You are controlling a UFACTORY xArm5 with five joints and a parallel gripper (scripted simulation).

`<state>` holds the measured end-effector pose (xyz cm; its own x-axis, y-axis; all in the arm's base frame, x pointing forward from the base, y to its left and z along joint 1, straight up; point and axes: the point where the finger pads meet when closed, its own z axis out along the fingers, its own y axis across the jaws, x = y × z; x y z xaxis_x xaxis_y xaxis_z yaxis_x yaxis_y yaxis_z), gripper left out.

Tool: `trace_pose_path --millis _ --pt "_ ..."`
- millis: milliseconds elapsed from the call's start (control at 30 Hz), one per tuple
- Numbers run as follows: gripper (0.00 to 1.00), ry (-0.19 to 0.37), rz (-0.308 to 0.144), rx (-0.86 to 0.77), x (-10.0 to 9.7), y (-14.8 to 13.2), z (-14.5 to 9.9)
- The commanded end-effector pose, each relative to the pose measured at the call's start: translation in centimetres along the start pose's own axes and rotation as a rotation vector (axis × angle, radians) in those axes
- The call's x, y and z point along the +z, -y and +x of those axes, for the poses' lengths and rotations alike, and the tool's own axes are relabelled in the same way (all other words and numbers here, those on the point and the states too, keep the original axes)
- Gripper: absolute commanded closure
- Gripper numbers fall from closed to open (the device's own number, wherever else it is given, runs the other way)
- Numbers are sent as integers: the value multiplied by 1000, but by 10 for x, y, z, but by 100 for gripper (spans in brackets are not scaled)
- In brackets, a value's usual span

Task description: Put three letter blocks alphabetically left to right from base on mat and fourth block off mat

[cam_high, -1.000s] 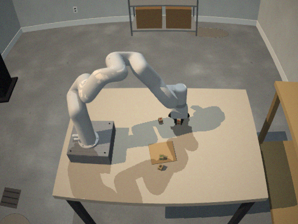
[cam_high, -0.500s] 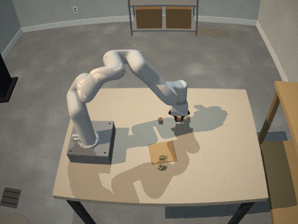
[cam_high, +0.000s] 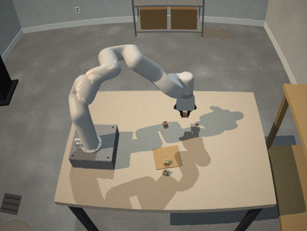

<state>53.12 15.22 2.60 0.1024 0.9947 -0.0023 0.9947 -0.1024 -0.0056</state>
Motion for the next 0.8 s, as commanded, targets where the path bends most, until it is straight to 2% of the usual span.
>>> trace_pose_path --millis 0,400,700,767 --pt "79 0 -1 0 -3 0 0" --pt "79 -1 -1 25 -3 0 -2" --pt "79 -1 -1 265 -5 3 -21" --pt "79 -1 -1 265 -5 3 -21"
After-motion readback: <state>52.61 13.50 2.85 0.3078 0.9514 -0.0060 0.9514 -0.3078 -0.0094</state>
